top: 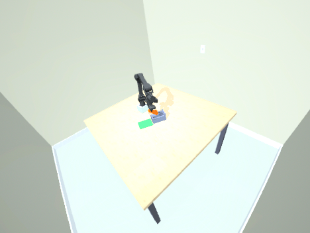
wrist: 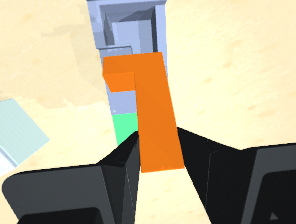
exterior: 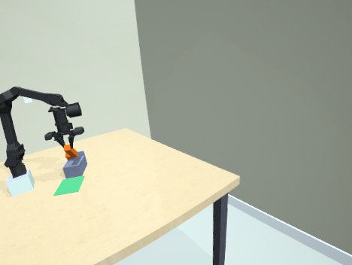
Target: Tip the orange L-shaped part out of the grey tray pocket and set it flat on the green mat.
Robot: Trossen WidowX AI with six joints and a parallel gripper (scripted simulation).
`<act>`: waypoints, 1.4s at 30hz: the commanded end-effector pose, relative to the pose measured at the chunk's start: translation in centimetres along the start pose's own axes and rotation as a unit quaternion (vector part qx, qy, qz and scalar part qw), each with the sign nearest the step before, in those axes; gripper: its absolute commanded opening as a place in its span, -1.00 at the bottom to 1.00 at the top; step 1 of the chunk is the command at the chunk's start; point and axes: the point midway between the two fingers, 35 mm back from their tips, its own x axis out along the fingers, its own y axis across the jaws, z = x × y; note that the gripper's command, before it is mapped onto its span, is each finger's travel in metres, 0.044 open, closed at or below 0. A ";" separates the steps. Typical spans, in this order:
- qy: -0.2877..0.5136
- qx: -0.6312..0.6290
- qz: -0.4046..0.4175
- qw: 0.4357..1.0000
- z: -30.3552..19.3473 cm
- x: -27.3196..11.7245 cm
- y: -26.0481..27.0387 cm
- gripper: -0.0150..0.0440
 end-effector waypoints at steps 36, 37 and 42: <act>0.005 -0.001 0.004 1.000 -10.8 1.6 1.4 -0.49; 0.005 -0.001 0.004 1.000 -10.8 1.8 1.4 -0.49; 0.005 -0.001 0.004 1.000 -10.8 2.5 1.4 -0.49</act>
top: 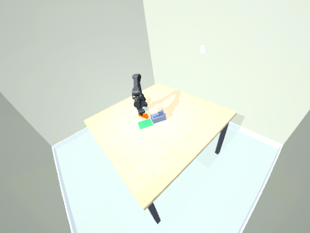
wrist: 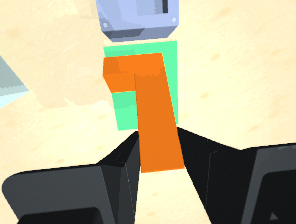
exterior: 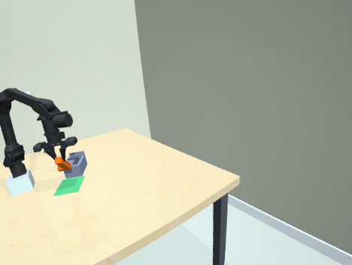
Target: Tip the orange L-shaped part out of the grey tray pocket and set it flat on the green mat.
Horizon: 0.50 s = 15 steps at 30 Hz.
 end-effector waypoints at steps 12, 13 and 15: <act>0.001 -0.002 0.005 1.000 0.0 2.6 0.3 -0.49; 0.001 -0.002 0.005 1.000 0.0 2.7 0.3 -0.49; 0.001 -0.002 0.005 1.000 0.0 3.0 0.3 -0.49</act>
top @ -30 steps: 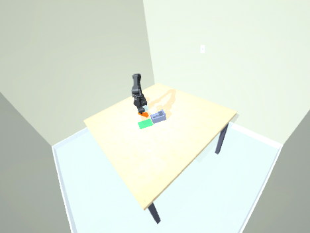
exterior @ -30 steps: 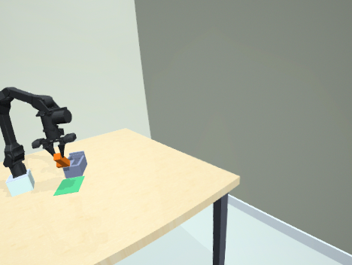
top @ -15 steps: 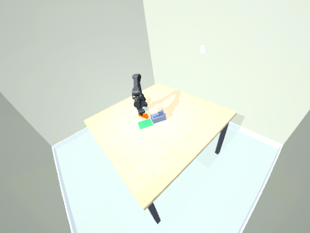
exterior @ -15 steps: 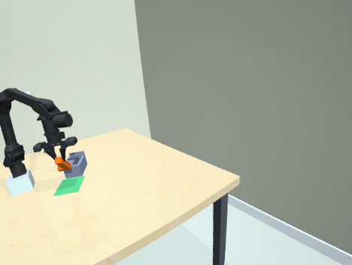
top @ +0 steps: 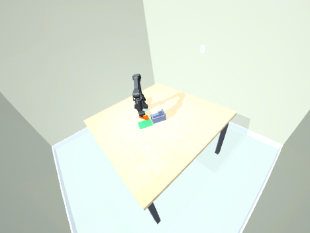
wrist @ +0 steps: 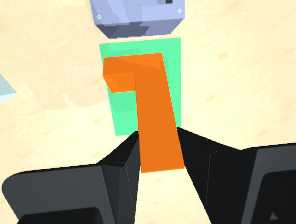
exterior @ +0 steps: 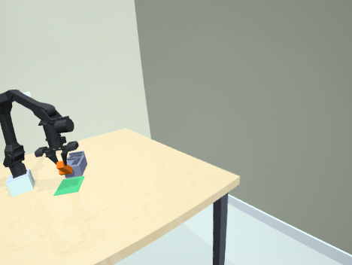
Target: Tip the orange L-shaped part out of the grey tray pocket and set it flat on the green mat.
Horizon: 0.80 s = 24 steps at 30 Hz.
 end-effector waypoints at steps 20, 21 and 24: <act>0.001 -0.001 0.007 1.000 0.0 4.0 0.4 -0.49; 0.001 -0.001 0.007 1.000 0.0 4.1 0.4 -0.49; 0.001 -0.001 0.007 1.000 0.0 4.3 0.4 -0.49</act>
